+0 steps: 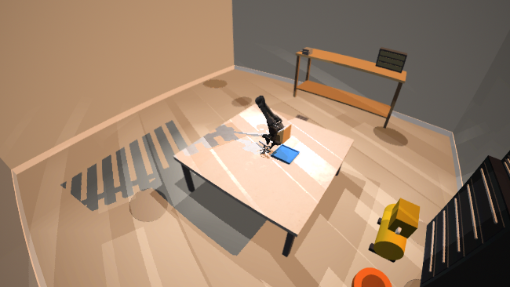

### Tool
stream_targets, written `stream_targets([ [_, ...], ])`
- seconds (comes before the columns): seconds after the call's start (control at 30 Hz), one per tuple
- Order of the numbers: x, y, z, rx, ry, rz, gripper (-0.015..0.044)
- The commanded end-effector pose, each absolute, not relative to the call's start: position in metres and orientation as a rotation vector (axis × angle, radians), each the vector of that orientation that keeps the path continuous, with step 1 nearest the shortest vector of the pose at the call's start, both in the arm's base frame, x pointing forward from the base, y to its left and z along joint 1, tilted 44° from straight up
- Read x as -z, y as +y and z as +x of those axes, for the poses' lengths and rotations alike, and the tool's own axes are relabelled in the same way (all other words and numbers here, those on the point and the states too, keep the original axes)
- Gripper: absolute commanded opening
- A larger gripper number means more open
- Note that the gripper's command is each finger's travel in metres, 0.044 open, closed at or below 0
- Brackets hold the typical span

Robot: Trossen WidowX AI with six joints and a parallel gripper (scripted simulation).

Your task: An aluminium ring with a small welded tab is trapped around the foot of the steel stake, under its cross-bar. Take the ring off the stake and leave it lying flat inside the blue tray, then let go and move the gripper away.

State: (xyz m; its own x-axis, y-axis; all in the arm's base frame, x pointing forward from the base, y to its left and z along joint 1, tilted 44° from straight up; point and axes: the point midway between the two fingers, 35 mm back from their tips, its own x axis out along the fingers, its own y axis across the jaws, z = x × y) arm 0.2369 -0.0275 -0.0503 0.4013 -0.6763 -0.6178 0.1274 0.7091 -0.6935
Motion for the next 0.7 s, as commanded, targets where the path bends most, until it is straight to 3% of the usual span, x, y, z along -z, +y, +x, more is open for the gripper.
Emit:
stream_targets([
  [0.0,0.0503,-0.0227,0.2415,0.554,1.056,-0.598,0.0000],
  [0.67,0.0474,-0.0128,0.2448,0.615,1.184,-0.589,0.0000],
])
